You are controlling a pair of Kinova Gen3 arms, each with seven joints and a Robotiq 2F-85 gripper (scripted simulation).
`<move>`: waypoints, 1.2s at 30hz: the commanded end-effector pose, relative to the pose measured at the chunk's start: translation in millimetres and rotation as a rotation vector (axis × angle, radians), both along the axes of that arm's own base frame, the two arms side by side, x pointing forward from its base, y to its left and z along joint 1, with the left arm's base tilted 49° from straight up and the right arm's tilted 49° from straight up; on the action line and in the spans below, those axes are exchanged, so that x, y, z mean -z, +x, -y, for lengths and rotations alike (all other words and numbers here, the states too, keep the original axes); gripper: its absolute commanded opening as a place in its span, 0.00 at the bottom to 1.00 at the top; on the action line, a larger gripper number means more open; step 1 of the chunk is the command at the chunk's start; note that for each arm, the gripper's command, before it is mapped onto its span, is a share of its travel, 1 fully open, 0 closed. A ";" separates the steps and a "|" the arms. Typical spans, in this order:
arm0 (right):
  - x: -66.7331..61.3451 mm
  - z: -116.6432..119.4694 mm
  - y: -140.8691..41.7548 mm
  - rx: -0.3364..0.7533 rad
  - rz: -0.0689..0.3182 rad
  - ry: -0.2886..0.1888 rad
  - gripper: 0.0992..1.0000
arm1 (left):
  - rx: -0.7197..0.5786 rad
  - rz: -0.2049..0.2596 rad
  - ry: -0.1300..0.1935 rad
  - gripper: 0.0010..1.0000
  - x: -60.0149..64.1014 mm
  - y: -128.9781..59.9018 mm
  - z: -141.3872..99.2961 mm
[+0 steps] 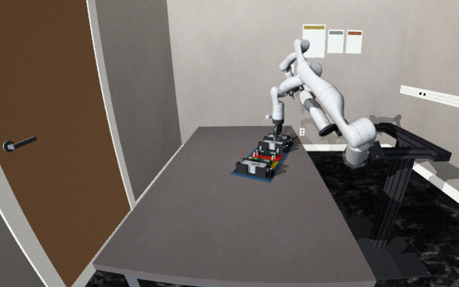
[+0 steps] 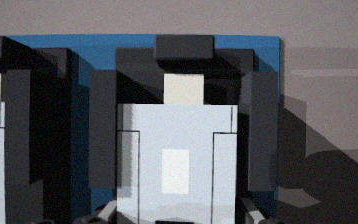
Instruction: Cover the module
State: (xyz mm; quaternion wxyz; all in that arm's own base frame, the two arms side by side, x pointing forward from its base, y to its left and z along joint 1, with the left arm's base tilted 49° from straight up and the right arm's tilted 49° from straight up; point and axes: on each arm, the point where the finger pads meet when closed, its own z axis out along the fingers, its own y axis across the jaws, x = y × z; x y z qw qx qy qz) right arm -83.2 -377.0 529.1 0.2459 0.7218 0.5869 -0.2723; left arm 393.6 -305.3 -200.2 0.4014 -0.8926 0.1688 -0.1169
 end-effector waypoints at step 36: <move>-0.5 -0.2 -0.4 0.001 0.001 -0.001 1.00 | 0.001 0.001 -0.002 0.00 -1.3 0.0 1.7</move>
